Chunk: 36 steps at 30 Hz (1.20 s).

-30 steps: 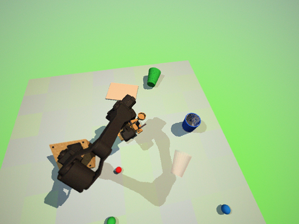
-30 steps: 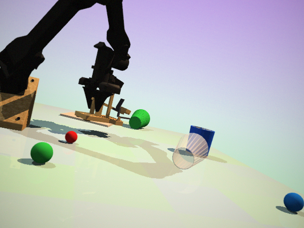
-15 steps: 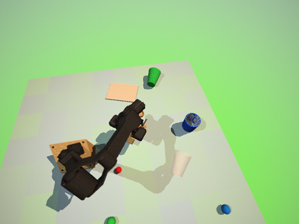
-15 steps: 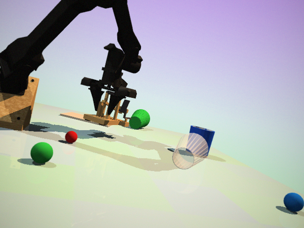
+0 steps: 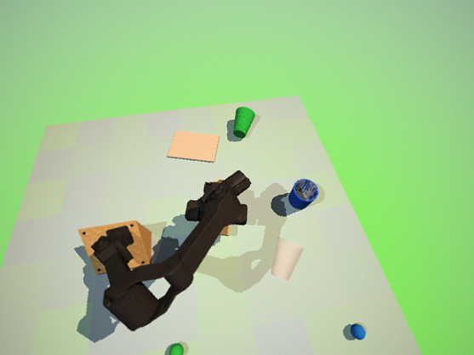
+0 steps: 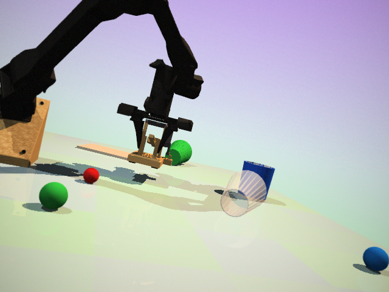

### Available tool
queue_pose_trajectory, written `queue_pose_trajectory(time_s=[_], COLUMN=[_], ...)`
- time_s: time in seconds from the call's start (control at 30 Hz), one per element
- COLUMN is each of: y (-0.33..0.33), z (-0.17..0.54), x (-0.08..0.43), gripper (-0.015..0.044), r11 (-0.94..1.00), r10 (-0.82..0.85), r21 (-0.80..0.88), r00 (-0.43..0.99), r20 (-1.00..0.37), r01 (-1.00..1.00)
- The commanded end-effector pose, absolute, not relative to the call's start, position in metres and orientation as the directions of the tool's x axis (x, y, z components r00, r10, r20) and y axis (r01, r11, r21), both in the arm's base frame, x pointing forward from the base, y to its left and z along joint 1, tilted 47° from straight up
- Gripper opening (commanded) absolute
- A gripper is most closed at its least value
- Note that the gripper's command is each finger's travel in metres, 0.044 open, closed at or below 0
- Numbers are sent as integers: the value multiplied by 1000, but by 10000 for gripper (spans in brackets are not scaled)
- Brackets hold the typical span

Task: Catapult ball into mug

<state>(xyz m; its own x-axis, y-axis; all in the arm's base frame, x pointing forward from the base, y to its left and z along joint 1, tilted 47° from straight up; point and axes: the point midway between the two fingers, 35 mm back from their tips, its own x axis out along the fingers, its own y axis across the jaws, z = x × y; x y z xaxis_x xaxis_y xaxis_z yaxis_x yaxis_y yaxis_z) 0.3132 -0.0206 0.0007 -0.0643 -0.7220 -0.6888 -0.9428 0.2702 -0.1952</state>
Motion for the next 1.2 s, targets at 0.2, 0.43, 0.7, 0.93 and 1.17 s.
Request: queue_pose_trajectory(time_s=[0.2,0.43,0.7,0.93,1.17], y=[-22,-29,-39,-48,-56], z=[4,-4,-13,-20,-28], x=[319,319,319,318,317], gripper=[0,0,0,0,0], r11=[238,238,238,237,237], r10=[-722,-722,-722,-723,-724], r21=[-172,-172,-172,-172,-172], r00=[-56,-55,-55,-55,-56], r20=[-689,-690,-690,-689,-688], r01=[-956,-956,-956,-956,-956])
